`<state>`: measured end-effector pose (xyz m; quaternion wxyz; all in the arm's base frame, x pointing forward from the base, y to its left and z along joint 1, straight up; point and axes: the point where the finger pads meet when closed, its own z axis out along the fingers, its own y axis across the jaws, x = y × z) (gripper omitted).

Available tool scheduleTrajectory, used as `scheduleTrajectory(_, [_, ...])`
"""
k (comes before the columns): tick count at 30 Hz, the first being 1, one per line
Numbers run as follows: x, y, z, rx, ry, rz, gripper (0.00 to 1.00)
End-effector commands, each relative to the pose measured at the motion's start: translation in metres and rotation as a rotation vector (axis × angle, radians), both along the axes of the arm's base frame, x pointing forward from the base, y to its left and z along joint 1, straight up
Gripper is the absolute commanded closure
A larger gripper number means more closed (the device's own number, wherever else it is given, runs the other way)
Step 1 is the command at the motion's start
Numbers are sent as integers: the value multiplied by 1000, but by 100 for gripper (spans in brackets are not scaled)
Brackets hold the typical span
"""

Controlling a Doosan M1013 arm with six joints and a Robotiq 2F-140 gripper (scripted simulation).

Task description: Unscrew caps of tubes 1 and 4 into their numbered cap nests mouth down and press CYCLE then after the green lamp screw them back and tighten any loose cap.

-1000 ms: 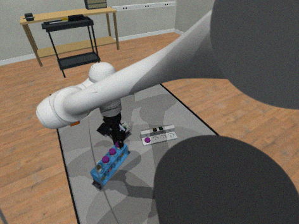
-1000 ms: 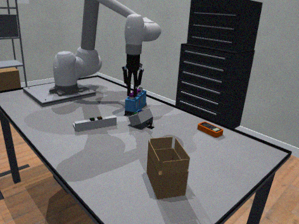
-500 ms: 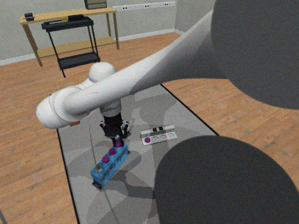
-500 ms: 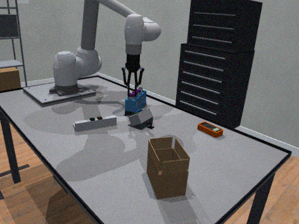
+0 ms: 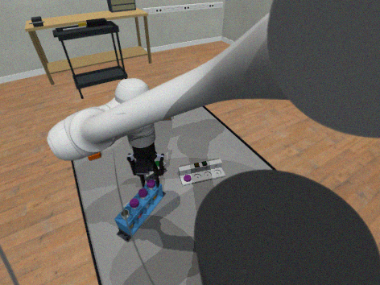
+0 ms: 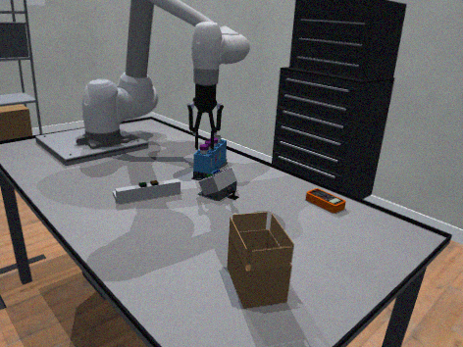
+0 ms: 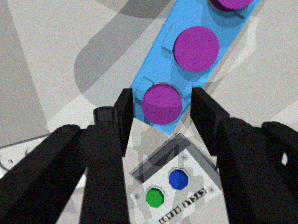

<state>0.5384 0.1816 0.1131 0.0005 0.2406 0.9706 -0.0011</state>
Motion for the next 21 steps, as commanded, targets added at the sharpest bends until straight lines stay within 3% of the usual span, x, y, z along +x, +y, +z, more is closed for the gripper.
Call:
scheduleTrajectory(1, [0, 0, 1, 1, -1, -83, 59])
scheduleTrajectory(2, [0, 0, 1, 1, -1, -83, 59])
scheduleTrajectory(5, [0, 0, 1, 1, -1, -333, 59])
scheduleTrajectory(14, [0, 0, 1, 2, -2, -779, 59])
scheduleTrajectory(21, [0, 0, 1, 1, -2, -785, 59])
